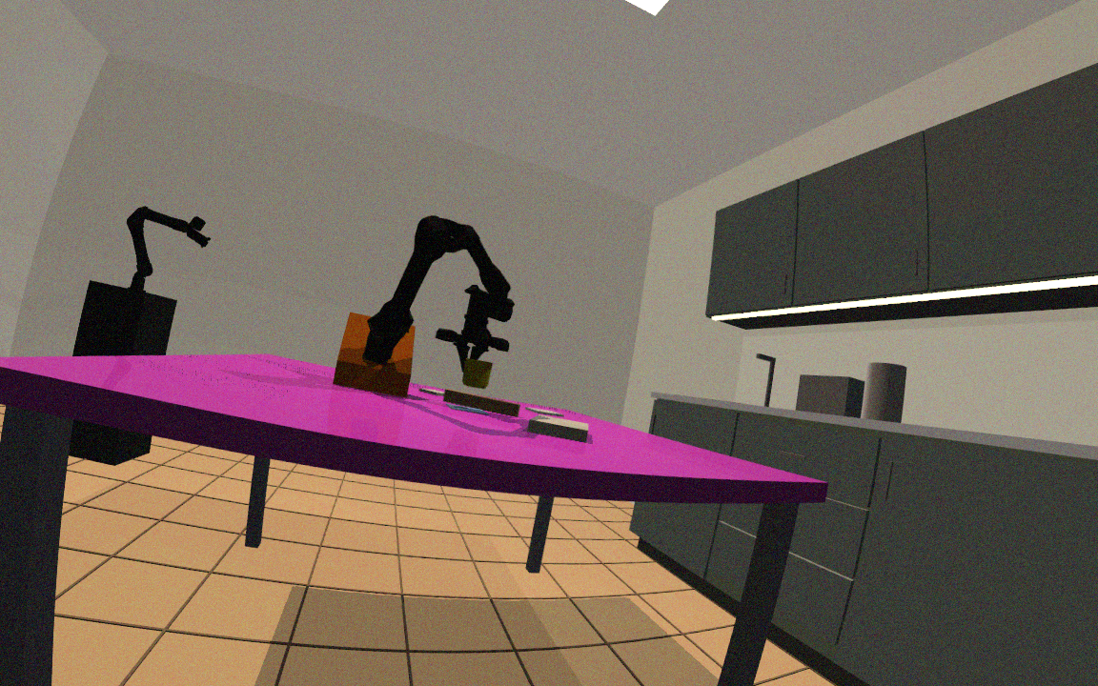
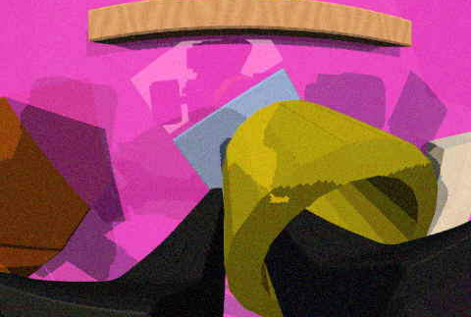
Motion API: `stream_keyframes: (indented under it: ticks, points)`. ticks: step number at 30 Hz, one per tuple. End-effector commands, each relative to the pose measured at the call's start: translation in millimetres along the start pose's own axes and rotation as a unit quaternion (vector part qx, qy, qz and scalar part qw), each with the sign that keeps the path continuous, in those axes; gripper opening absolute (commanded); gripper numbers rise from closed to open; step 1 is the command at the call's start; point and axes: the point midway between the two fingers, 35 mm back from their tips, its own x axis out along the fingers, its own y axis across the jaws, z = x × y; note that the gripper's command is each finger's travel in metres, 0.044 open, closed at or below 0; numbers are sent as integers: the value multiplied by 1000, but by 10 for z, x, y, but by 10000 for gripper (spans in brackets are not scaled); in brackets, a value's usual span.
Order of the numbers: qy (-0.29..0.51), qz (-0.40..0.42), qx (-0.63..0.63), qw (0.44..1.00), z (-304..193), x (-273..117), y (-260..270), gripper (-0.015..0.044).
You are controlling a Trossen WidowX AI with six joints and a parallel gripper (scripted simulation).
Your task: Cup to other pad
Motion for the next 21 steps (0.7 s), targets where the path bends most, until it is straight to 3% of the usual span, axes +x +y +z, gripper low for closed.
stream_keyframes:
  ticks: [1,21]
  points:
    - [-4,1,6,1000,85,-10,-9,0]
    - [-4,2,8,1000,439,-24,-24,0]
